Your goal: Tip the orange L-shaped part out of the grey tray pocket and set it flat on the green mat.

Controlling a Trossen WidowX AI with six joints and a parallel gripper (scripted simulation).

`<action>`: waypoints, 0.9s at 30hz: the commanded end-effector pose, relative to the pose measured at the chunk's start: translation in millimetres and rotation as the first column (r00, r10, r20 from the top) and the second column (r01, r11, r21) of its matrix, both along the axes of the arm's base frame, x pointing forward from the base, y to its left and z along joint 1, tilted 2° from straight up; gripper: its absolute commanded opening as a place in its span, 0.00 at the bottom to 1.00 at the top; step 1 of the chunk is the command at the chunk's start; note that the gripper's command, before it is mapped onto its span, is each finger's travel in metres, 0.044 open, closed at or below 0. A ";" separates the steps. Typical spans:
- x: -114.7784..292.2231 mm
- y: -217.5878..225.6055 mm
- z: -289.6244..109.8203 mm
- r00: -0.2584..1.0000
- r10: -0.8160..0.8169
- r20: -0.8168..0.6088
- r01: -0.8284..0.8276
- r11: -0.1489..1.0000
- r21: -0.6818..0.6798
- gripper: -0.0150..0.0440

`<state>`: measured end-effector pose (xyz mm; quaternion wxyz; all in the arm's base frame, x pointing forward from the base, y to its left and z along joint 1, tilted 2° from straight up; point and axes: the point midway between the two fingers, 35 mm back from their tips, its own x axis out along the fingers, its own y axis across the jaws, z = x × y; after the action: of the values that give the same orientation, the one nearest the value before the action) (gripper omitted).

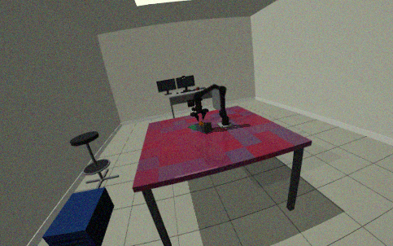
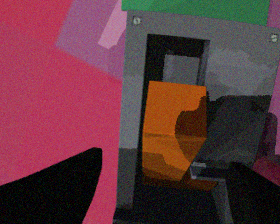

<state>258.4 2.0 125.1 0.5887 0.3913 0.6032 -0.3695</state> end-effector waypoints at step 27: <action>-0.8 1.2 -38.3 1.000 0.000 -0.002 0.000 1.000 0.000 0.60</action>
<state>257.0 3.2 85.9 0.5875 0.3906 0.6042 -0.3704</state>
